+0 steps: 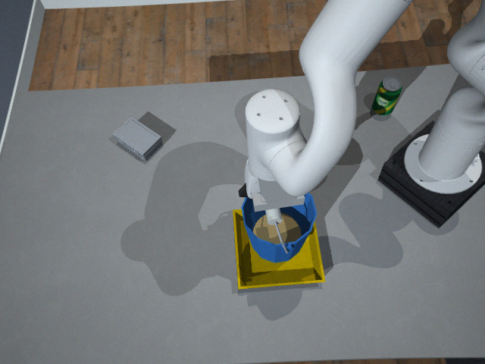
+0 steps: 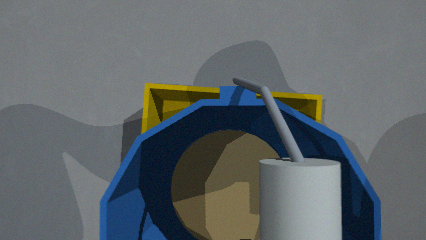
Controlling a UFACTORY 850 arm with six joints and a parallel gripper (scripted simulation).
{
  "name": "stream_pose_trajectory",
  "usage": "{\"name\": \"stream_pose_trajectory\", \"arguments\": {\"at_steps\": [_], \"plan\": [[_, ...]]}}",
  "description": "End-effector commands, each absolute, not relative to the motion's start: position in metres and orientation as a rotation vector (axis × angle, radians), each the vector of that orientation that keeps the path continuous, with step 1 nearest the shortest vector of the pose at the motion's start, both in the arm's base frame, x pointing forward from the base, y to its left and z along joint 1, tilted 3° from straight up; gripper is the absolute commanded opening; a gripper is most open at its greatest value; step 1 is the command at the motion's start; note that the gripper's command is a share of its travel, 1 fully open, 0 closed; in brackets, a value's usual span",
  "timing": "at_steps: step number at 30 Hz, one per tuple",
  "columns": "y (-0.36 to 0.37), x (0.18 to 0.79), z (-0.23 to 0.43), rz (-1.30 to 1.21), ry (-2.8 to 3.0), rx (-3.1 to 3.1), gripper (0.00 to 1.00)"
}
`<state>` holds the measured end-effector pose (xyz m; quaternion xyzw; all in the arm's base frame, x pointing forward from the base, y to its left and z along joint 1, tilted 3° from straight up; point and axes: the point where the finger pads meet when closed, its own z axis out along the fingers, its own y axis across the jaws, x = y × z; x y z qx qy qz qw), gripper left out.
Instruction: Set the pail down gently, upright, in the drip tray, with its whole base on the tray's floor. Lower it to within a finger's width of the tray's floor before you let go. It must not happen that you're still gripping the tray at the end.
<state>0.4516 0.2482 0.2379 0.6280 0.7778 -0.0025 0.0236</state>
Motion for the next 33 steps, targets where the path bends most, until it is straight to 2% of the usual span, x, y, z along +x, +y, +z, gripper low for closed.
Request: {"name": "stream_pose_trajectory", "arguments": {"at_steps": [1, 33], "plan": [[0.249, 0.452, 0.239, -0.005, 2.407, 1.943, 0.0], [0.248, 0.453, 0.226, -0.005, 2.407, 1.943, 0.0]]}}
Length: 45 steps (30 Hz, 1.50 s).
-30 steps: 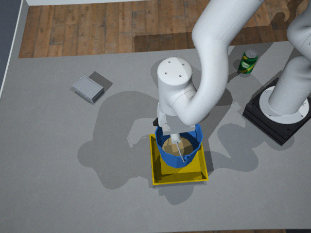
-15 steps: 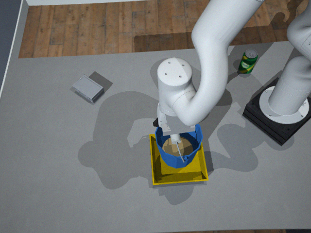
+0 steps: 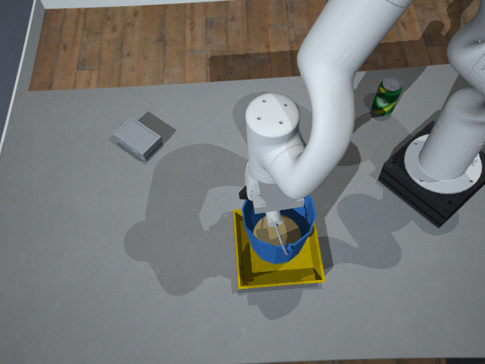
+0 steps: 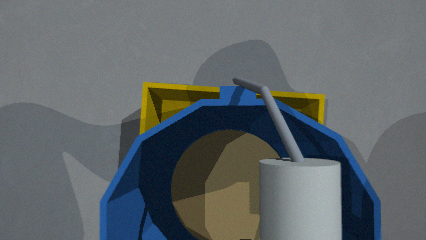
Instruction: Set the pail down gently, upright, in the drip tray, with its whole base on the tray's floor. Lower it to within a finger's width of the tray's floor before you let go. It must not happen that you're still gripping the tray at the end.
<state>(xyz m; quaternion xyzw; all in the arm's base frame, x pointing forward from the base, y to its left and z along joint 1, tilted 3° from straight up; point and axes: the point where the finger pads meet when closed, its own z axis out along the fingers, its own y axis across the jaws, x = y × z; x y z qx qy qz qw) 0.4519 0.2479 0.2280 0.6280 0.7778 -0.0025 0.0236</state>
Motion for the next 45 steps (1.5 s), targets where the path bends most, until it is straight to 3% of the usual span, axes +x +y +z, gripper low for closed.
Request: {"name": "stream_pose_trajectory", "arguments": {"at_steps": [1, 45], "plan": [[0.248, 0.453, 0.225, -0.005, 2.407, 1.943, 0.0], [0.247, 0.454, 0.178, -0.005, 2.407, 1.943, 0.0]]}}
